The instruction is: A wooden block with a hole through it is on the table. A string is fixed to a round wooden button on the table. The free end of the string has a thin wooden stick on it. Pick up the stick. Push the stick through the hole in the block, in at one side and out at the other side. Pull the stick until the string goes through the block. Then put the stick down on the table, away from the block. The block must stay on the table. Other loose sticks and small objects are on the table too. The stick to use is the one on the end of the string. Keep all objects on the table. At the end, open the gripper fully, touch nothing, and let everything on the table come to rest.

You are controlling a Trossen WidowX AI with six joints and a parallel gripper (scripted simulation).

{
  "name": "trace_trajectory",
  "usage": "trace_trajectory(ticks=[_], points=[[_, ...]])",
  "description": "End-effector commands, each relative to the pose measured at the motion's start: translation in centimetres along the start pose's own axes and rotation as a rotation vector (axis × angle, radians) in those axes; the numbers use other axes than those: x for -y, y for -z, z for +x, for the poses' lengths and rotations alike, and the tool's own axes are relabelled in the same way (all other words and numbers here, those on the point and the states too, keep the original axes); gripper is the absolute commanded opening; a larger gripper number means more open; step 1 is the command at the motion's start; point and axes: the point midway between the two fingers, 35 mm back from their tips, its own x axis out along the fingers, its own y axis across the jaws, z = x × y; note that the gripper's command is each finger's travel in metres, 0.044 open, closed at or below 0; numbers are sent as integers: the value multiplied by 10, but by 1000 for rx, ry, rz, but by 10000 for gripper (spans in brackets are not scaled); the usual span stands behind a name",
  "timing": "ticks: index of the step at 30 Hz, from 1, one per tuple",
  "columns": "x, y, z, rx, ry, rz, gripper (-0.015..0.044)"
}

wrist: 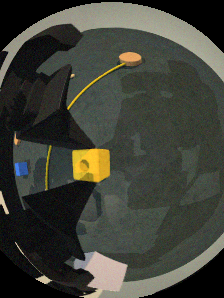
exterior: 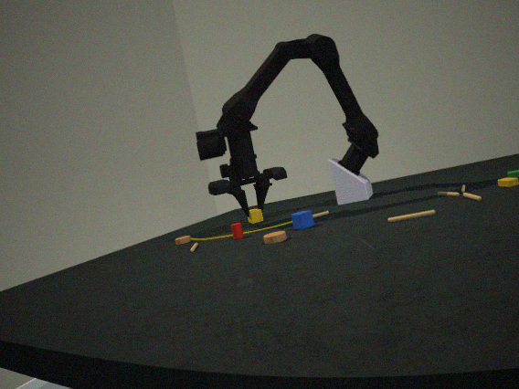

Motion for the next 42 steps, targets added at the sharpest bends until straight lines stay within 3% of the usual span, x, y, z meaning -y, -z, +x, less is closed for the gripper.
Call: trace_trajectory(ticks=[1, 18, 26, 42], points=[[0, 4, -1, 74, -6, 4, 0], [1, 24, 6, 391, -1, 3, 0], [1, 26, 7, 418, -1, 3, 0], [1, 40, 14, 675, 10, 5, 0]])
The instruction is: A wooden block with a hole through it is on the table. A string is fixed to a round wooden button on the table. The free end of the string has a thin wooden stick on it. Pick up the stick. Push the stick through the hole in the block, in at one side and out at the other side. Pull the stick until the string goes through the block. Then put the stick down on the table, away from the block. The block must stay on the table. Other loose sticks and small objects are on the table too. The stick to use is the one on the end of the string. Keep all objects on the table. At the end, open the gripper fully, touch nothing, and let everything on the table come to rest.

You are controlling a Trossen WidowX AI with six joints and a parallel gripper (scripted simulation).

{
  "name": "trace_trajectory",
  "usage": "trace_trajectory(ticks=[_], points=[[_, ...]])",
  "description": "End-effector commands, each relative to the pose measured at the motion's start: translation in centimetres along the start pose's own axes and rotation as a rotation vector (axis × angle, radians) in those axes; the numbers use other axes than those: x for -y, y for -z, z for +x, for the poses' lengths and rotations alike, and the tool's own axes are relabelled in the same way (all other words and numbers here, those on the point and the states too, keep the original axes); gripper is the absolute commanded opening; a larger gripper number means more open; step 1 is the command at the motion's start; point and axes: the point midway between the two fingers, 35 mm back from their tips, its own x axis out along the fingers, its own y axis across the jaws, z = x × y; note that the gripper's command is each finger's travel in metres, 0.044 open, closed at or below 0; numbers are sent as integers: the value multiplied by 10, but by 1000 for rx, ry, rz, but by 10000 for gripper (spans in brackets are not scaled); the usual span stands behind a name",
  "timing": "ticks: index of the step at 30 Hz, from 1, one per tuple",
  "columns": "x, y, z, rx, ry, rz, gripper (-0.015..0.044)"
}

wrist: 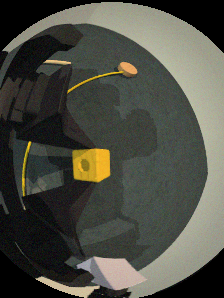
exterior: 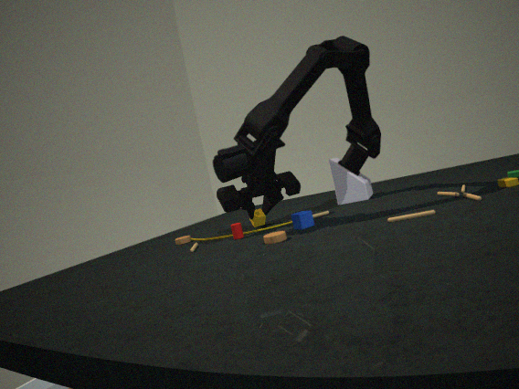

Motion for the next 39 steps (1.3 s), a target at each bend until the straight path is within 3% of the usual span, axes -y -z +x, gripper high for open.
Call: trace_trajectory(ticks=[1, 8, 9, 17, 22, 39], points=[[-1, 4, 0, 85, 4, 4, 0], [-1, 12, -2, 212, 0, 3, 0], [0, 8, -2, 142, 3, -2, 26], [0, 8, -4, 142, 3, -1, 235], [-1, 2, -63, 149, 3, 4, 235], [0, 2, -66, 149, 3, 4, 235]])
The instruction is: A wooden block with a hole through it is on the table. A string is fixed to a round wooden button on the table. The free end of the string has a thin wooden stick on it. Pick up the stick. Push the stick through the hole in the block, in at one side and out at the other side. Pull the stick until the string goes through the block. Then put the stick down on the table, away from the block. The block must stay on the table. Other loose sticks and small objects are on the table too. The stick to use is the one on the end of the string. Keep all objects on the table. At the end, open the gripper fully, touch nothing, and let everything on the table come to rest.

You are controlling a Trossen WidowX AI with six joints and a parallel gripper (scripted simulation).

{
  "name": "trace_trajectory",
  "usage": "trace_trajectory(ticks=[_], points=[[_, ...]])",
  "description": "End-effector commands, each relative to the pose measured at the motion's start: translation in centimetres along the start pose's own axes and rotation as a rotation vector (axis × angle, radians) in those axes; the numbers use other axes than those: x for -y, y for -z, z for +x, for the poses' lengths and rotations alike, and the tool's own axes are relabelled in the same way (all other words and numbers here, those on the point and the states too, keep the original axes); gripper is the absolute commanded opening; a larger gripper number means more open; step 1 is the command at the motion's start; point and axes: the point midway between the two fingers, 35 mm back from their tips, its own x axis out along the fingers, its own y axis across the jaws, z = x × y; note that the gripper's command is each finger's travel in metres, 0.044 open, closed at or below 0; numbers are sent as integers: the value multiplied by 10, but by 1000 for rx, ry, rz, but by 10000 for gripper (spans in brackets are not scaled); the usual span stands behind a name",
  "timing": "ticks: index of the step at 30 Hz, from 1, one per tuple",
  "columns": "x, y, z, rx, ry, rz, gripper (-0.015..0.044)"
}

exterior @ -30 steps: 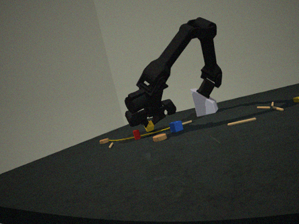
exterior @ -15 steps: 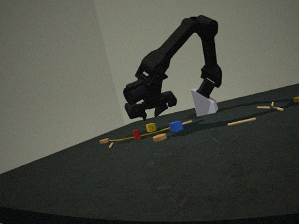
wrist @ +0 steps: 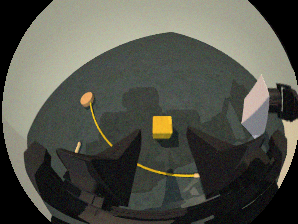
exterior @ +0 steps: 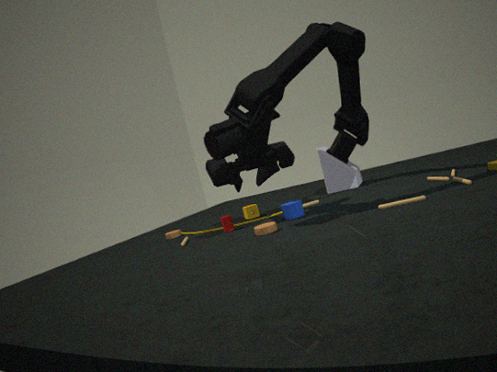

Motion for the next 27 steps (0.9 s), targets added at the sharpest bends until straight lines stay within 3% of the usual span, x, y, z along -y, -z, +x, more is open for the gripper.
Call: trace_trajectory(ticks=[1, 4, 10, 18, 27], points=[[-1, -1, -2, 5, -4, -5, 235], [0, -1, 1, -15, 4, -58, 288], [1, -7, 13, -157, 2, -566, 440], [2, -15, 25, -337, -148, -1250, 440], [2, -20, 32, -418, -316, -1591, 440]])
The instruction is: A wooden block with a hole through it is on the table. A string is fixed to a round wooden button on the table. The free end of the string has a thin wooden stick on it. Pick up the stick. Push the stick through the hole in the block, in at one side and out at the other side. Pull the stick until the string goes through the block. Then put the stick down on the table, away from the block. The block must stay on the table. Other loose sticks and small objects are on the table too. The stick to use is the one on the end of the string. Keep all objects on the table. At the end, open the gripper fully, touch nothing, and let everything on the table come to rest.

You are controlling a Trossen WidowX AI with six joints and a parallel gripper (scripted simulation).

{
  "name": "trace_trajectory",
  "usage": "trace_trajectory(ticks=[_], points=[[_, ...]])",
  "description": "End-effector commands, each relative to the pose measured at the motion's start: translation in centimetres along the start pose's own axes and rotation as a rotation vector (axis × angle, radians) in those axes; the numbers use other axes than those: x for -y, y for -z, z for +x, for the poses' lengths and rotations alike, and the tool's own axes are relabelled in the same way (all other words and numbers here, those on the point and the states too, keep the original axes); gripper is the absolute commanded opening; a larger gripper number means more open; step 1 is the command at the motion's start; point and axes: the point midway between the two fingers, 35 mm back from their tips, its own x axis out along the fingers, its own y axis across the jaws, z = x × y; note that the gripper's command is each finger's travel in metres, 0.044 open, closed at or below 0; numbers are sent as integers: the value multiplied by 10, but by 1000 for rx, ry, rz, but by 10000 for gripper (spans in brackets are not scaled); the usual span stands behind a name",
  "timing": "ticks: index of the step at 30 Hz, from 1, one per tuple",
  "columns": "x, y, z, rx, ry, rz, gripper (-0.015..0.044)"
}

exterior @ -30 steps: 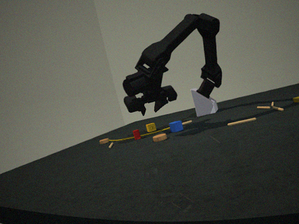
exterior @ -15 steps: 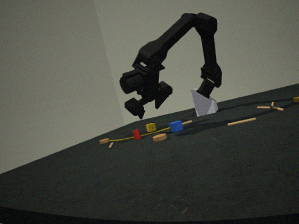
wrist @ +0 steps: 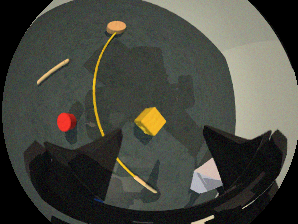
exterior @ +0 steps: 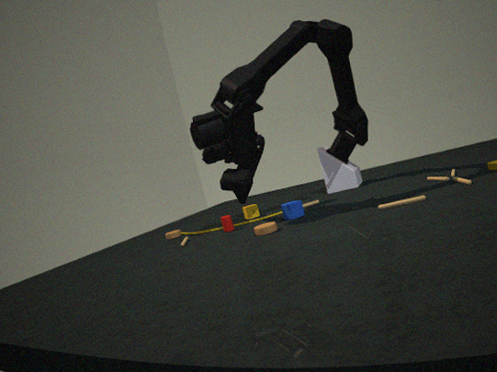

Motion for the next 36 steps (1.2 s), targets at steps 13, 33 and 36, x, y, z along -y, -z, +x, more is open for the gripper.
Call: trace_trajectory(ticks=[13, 33, 36], points=[[16, -9, 19, -20, -395, -1214, 440], [25, -16, 22, 318, -632, -1986, 440], [26, -17, 22, 393, -651, -2099, 440]])
